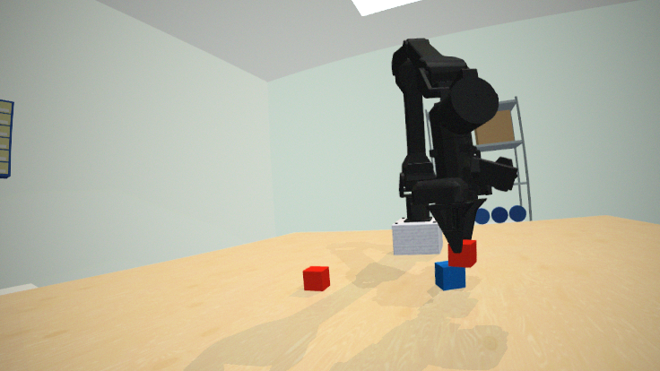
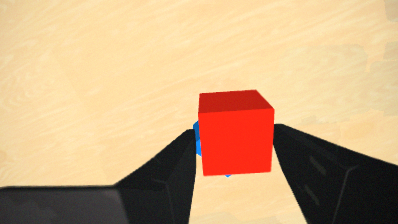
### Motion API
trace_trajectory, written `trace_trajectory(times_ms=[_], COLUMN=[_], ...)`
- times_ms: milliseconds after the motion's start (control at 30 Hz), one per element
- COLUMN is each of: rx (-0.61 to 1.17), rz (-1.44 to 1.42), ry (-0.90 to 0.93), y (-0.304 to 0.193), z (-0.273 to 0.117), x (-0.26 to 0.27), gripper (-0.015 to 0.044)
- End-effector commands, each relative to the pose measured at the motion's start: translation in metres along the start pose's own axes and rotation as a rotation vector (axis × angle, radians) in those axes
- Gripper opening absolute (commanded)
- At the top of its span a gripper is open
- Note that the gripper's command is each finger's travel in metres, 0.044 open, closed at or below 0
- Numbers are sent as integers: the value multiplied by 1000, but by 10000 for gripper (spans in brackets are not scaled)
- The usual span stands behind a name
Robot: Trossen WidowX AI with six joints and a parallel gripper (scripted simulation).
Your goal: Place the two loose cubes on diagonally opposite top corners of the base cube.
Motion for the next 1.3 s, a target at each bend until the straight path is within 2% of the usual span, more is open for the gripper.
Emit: trace_trajectory(times_ms=[0, 867, 900, 967, 1267], rx=[5, 0, 2, 3, 9], rz=[4, 0, 13, 109, 775], ry=[-1, 0, 5, 4, -1], y=[-1, 0, -1, -8, -58], z=[-1, -30, -28, -29, -40], x=[0, 0, 1, -3, -25], gripper=[205, 205, 231, 265, 265])
Point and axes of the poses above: the point midway between the two fingers, 35 mm back from their tips, its own z axis out along the fingers, its own x axis across the jaws, y = z × x, the point moved 5 cm from there along -z, back along the fingers, and after that the axes turned 15 degrees about -z, right-handed, at the moved point
